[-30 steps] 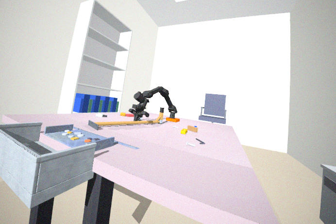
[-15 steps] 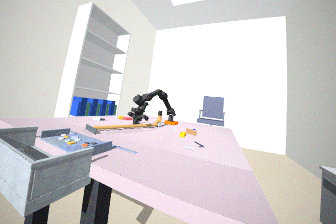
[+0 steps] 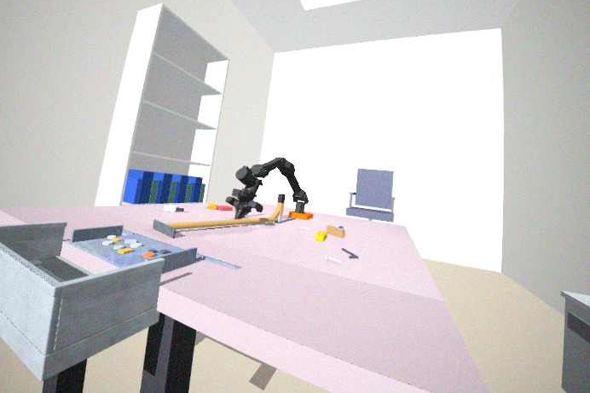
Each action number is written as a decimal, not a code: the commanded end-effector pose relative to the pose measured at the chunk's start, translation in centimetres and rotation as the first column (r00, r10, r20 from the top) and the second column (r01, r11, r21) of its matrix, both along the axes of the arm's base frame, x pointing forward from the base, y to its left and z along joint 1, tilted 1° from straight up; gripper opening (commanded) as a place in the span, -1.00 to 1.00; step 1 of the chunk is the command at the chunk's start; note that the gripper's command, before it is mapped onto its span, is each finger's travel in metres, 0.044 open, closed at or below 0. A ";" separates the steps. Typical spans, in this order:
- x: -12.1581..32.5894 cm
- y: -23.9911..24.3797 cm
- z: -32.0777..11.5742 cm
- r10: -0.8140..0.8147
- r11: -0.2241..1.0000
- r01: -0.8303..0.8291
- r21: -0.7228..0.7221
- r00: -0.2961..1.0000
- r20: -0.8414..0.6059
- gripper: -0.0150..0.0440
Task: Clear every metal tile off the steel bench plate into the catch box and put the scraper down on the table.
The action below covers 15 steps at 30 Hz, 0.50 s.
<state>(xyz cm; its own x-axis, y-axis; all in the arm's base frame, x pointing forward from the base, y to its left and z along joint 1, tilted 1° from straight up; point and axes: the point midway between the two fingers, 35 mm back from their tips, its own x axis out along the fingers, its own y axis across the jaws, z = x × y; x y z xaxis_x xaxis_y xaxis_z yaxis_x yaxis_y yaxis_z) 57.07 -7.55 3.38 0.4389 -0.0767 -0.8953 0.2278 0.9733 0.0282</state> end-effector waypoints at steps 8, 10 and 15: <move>0.3 1.5 -0.3 0.002 1.000 -0.002 0.003 1.000 -0.007 -0.49; 0.3 1.7 -0.3 0.002 1.000 -0.002 0.003 1.000 -0.007 -0.49; 0.4 1.3 0.2 -0.001 1.000 0.001 0.001 1.000 0.002 -0.49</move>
